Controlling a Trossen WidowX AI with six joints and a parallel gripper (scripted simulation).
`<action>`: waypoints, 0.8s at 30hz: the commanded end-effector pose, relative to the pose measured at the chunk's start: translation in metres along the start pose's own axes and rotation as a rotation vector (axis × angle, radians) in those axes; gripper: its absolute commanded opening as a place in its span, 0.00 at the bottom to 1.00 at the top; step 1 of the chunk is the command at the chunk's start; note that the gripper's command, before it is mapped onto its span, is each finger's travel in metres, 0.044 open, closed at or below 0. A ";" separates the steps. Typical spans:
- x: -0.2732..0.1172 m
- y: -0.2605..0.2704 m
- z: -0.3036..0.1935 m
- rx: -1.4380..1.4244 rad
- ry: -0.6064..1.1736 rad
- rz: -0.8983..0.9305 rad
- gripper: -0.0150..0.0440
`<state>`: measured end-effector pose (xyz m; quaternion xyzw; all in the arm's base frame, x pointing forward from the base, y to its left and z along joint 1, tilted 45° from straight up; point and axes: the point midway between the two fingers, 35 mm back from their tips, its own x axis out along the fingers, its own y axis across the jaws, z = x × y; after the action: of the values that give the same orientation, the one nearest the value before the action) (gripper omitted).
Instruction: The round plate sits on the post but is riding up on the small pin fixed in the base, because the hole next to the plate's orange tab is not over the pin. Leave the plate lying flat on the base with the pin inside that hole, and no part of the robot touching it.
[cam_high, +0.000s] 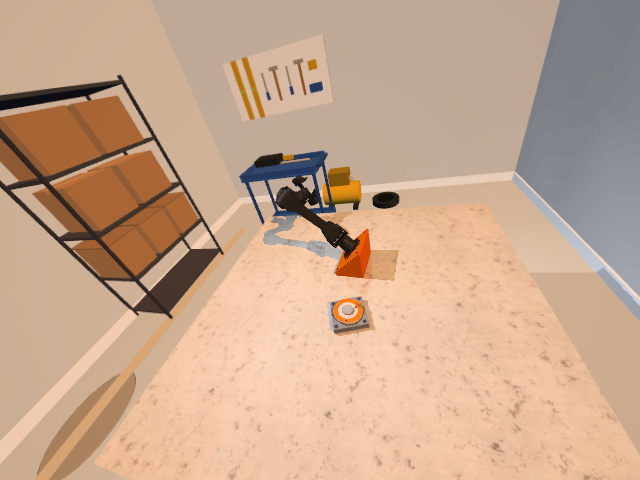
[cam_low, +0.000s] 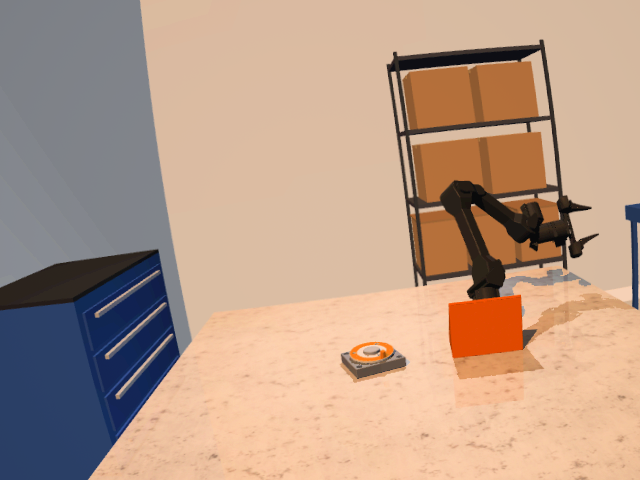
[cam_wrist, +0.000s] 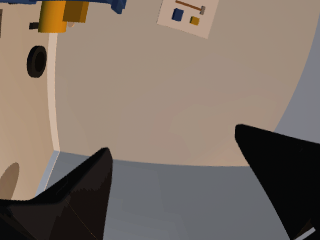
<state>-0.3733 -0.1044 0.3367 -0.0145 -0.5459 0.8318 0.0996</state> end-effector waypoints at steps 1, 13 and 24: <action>-0.002 0.000 0.002 0.001 -0.006 0.000 0.89; -0.111 0.014 0.138 0.195 -0.401 0.217 0.35; -0.275 0.015 0.222 0.386 -0.778 0.575 0.25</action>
<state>-0.1869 -0.3363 0.3812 0.1483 -0.3921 0.8679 -0.2664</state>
